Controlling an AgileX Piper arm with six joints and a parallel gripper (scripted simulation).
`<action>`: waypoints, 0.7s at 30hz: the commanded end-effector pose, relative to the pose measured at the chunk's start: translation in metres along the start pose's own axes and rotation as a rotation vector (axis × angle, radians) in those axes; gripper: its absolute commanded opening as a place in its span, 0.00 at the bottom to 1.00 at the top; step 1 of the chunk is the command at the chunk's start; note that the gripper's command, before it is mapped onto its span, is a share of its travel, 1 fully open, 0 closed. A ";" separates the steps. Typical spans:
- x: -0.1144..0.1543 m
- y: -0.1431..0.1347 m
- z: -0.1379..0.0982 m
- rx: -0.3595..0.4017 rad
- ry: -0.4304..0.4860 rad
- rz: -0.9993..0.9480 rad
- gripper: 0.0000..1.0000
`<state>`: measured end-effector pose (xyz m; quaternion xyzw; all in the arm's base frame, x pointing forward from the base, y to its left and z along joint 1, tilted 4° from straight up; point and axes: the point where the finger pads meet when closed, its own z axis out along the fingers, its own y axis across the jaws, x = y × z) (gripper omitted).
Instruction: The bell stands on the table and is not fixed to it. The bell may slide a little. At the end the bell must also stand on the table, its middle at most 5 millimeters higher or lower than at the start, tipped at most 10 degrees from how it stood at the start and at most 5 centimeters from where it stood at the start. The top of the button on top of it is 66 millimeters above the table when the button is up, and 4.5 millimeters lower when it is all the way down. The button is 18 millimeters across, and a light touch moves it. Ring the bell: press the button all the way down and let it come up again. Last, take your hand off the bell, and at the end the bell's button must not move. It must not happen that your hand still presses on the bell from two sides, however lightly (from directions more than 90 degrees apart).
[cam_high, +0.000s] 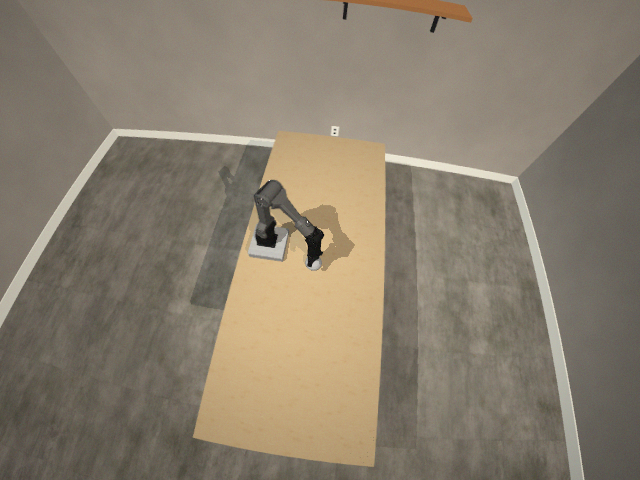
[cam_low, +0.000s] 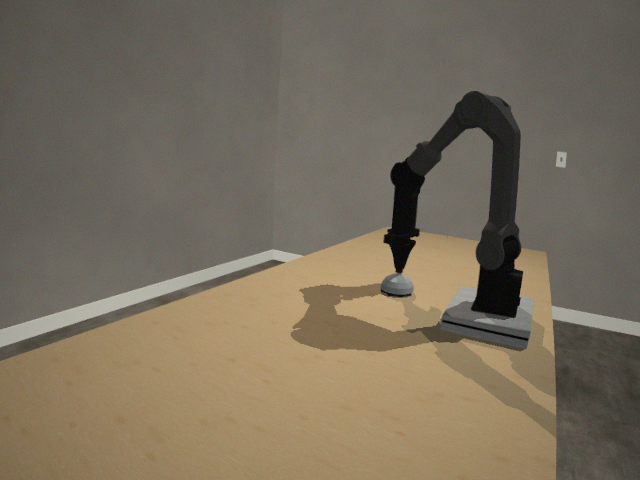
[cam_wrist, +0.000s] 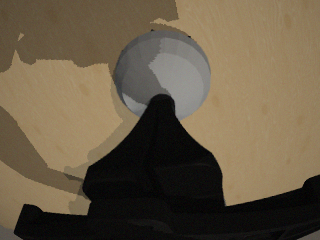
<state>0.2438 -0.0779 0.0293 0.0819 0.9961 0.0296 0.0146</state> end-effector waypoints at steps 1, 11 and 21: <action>0.000 0.000 0.001 -0.001 0.003 -0.001 0.00; -0.001 0.000 -0.010 0.001 -0.003 -0.001 0.00; -0.001 0.000 -0.033 0.001 -0.003 0.000 0.00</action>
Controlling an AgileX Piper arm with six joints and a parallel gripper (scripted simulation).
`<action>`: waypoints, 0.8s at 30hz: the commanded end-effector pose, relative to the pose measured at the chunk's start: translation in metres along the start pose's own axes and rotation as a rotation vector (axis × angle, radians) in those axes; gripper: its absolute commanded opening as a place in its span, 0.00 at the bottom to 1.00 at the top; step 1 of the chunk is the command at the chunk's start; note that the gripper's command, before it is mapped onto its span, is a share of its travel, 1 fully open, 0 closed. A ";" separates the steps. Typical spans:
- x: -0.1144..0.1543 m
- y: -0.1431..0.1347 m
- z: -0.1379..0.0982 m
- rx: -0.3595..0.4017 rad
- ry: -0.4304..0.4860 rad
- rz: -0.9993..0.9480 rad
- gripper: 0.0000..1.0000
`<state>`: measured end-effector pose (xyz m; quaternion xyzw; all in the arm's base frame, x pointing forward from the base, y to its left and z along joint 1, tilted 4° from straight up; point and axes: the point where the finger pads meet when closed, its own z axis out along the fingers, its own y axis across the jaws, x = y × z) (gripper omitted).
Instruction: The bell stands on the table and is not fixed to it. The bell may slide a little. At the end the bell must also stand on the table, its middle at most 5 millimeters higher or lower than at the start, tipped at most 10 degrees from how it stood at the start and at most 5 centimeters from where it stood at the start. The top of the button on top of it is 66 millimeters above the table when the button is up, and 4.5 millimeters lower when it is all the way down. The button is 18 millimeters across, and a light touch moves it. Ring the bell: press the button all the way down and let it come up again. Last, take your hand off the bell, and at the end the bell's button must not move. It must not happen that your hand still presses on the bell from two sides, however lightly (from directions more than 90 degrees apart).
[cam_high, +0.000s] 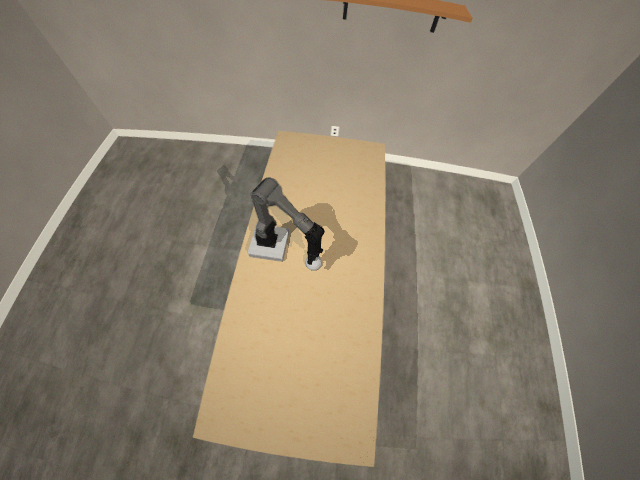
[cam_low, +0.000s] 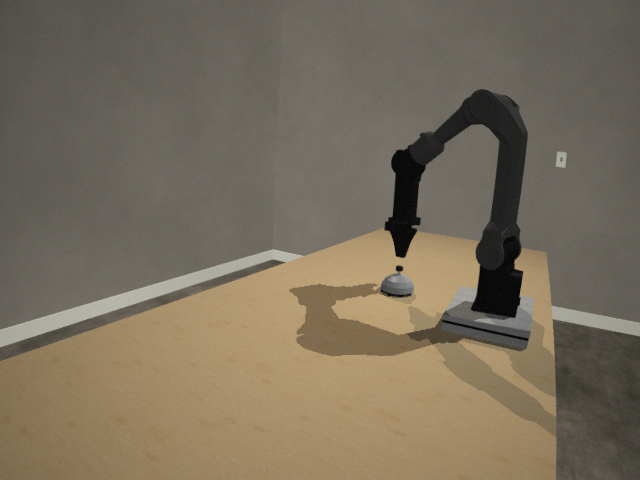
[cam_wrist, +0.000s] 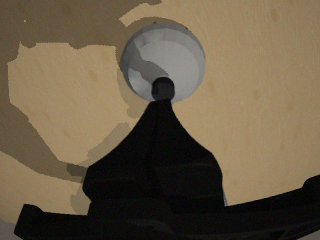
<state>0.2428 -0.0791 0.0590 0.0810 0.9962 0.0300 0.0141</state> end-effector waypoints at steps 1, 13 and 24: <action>-0.001 -0.001 -0.007 0.002 -0.004 0.001 0.00; -0.001 0.000 -0.032 0.001 -0.004 0.001 0.00; 0.000 0.000 -0.040 0.001 -0.002 0.001 0.00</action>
